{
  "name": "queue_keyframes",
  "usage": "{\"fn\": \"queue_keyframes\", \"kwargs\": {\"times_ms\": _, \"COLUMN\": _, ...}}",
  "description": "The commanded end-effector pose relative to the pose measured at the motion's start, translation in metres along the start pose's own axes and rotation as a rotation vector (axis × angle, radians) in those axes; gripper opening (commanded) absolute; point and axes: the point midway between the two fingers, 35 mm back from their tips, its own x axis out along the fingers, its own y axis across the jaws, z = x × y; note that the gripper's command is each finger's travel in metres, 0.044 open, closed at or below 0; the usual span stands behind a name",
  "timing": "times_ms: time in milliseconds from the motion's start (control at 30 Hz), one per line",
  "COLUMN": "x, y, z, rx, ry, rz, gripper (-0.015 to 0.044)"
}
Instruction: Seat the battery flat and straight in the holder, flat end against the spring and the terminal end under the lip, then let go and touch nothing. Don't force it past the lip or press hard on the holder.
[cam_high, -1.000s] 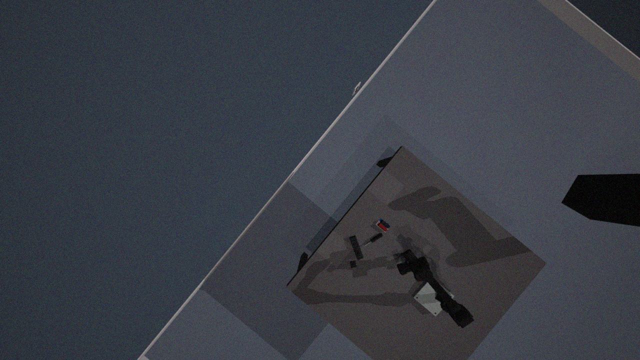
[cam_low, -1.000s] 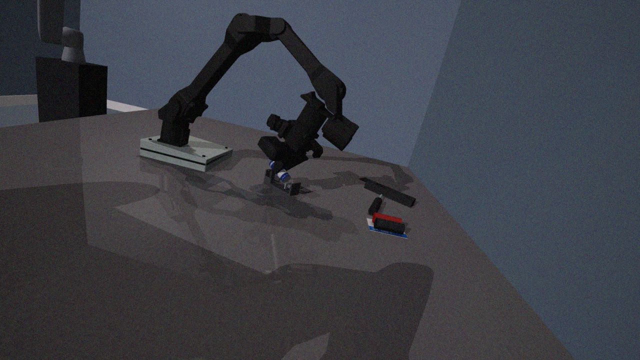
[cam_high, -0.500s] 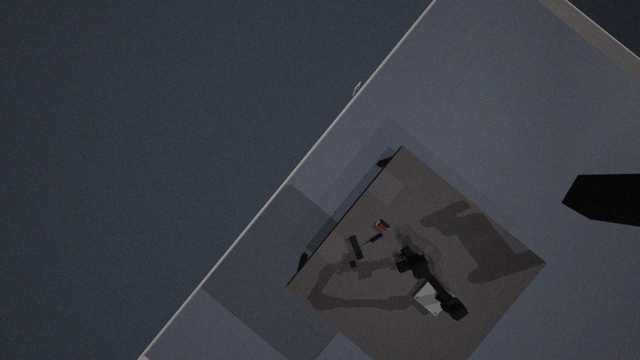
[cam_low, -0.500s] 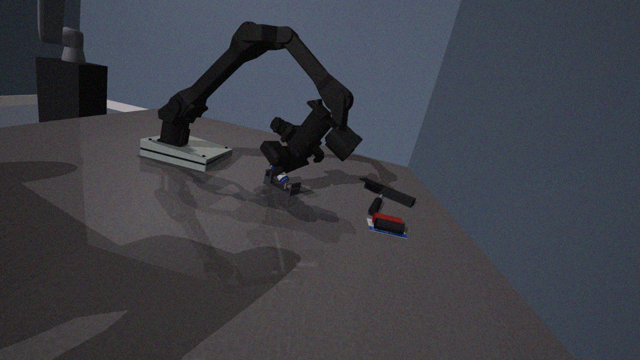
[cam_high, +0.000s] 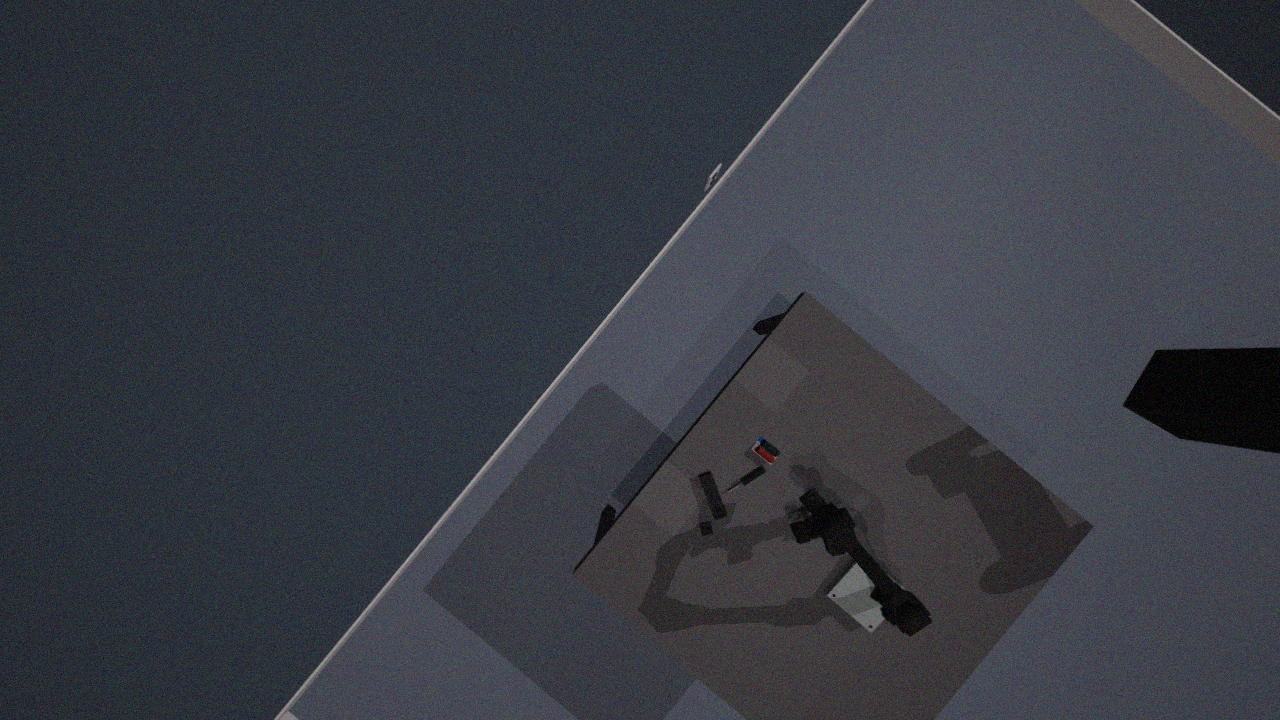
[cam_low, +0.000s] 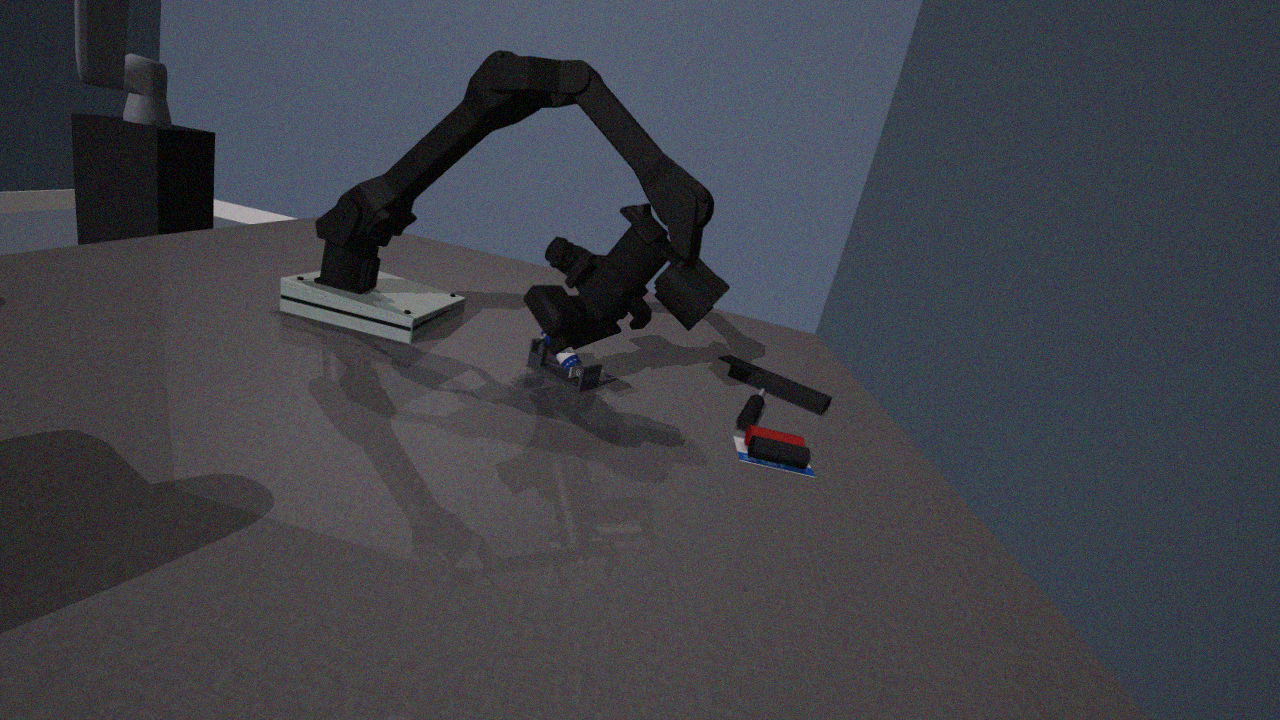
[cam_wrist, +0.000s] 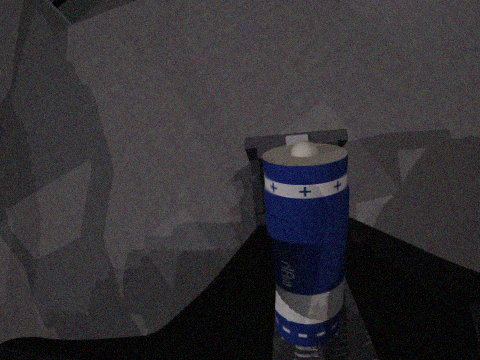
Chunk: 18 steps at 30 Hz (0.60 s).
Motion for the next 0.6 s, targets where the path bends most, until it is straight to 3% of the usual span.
{"fn": "queue_keyframes", "kwargs": {"times_ms": 0, "x": 0.0004, "y": -0.0003, "z": -0.0045, "rx": -0.005, "ry": -0.004, "rz": 0.001, "gripper": 0.0082}}
{"fn": "queue_keyframes", "kwargs": {"times_ms": 567, "x": -0.0039, "y": -0.0003, "z": -0.0134, "rx": -0.005, "ry": -0.004, "rz": 0.003, "gripper": 0.0082}}
